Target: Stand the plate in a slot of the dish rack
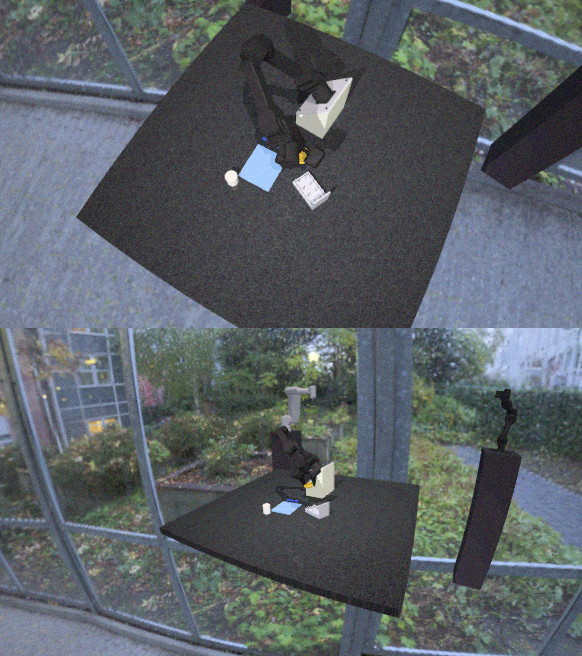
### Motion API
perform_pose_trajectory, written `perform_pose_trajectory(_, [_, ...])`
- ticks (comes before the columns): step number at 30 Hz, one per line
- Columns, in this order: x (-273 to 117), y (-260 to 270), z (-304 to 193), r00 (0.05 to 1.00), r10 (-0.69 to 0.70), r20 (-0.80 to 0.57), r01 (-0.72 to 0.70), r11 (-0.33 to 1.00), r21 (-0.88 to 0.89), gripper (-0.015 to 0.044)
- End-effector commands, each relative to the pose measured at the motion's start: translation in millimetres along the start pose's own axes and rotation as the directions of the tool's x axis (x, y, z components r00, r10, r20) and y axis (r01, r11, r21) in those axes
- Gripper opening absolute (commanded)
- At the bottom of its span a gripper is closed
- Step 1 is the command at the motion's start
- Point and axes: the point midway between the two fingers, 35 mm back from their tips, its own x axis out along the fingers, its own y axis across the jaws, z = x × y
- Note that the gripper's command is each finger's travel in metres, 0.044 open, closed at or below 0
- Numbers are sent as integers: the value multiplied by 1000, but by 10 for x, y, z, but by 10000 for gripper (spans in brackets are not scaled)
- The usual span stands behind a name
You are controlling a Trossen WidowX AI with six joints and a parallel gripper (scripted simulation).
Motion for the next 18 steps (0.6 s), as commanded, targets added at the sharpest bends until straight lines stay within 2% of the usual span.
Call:
perform_pose_trajectory(1, [103,8,-14,997,61,-40,-64,995,-75,0])
perform_pose_trajectory(18, [444,38,-11,938,319,-137,-348,871,-348,0])
